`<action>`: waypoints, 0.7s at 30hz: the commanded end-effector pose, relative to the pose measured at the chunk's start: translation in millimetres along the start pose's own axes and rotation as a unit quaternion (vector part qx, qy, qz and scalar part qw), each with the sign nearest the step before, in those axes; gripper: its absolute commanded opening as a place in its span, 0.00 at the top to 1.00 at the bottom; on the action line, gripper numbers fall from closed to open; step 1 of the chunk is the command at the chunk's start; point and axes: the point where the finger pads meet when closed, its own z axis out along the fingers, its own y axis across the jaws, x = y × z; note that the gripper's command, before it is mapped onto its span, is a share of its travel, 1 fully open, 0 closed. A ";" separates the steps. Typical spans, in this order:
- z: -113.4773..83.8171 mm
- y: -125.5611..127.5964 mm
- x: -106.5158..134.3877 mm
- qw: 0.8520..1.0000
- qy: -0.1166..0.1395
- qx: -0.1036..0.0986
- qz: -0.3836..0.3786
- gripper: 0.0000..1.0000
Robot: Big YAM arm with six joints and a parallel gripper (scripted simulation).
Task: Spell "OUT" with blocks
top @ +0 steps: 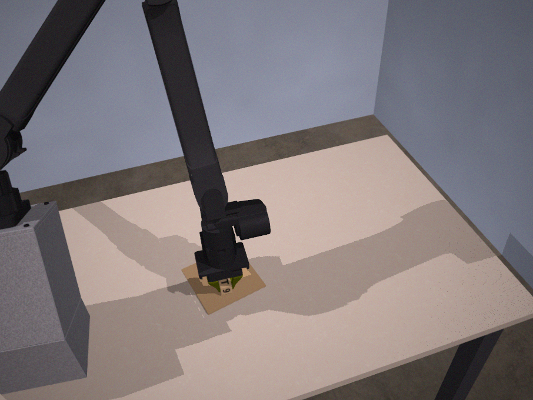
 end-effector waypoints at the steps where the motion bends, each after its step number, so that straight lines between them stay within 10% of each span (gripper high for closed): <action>1: -2.5 -8.6 -10.3 1.000 -0.001 0.004 -0.008 0.79; 21: -2.8 -7.5 -11.0 1.000 -0.001 0.005 -0.009 0.79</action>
